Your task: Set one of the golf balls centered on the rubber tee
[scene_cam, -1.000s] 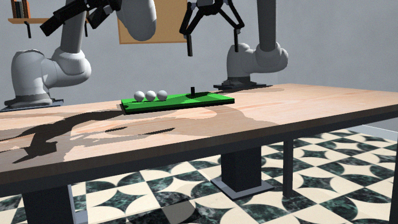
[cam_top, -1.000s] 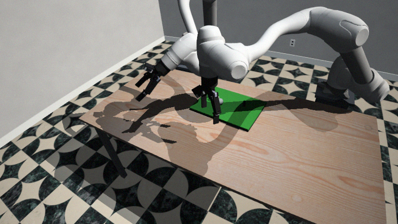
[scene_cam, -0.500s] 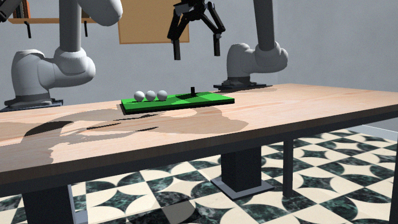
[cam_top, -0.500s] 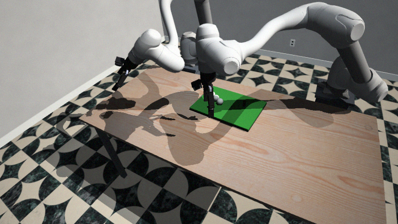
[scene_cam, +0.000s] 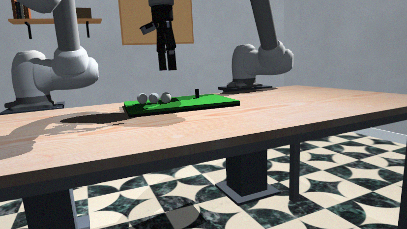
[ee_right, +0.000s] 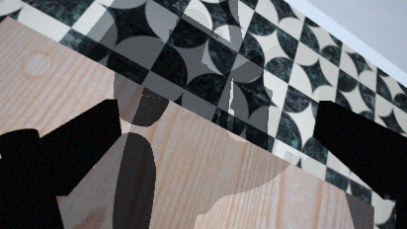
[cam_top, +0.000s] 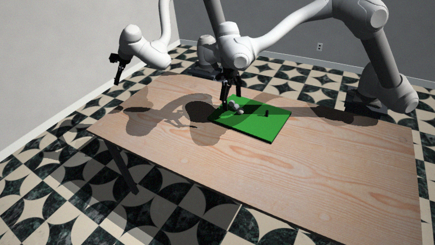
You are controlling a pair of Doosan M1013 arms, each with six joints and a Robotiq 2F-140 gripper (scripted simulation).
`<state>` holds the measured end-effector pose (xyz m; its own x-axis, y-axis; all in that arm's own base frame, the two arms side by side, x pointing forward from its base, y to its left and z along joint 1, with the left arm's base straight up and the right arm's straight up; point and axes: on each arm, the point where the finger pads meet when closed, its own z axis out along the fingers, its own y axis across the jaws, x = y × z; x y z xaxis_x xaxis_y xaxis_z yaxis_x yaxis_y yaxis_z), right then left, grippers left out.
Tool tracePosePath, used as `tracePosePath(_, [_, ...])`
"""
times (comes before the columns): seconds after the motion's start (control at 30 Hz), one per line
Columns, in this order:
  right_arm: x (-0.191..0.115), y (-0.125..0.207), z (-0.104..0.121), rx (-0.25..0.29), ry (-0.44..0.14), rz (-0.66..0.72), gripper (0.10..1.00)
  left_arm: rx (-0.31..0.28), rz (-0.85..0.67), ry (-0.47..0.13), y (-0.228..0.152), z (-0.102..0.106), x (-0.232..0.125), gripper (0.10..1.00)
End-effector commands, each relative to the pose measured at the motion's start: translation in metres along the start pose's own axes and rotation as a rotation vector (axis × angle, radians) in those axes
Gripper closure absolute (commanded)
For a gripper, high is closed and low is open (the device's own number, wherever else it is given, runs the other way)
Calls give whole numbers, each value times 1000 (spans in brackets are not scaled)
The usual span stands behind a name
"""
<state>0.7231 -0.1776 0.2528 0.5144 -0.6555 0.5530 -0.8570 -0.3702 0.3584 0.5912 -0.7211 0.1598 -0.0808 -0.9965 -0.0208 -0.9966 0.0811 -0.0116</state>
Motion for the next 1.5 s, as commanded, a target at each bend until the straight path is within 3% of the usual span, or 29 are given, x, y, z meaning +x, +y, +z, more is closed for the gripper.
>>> tracePosePath(0.0, [14,56,39,-50,-78,0,98,-2,279,15,65,8,23,98])
tracePosePath(0.13, [19,104,69,-86,-149,3,98,-5,484,24,107,15,39,98])
tracePosePath(0.37, [16,199,118,-136,-295,14,98,-5,484,24,107,16,39,98])
tracePosePath(0.43, [12,226,130,-146,-338,18,98,-5,484,24,108,35,39,98])
tracePosePath(0.5, [12,226,130,-146,-338,18,98,-5,484,24,108,35,39,98])
tracePosePath(0.53, [5,266,146,-153,-388,23,98,-5,484,24,108,54,39,98])
tracePosePath(0.63, [-5,299,156,-159,-457,32,98,-5,484,24,109,107,40,98])
tracePosePath(0.77, [-24,353,172,-157,-550,48,98,-5,484,24,109,114,40,98])
tracePosePath(1.0, [-68,442,186,-124,-710,84,98,-5,484,24,109,114,40,98])
tracePosePath(1.07, [-68,442,186,-124,-710,84,98,-5,484,24,109,114,40,98])
tracePosePath(1.13, [-96,485,188,-91,-789,108,98,-5,484,24,109,114,40,98])
tracePosePath(1.47, [-175,569,173,55,-980,199,98,-5,484,24,109,114,40,98])
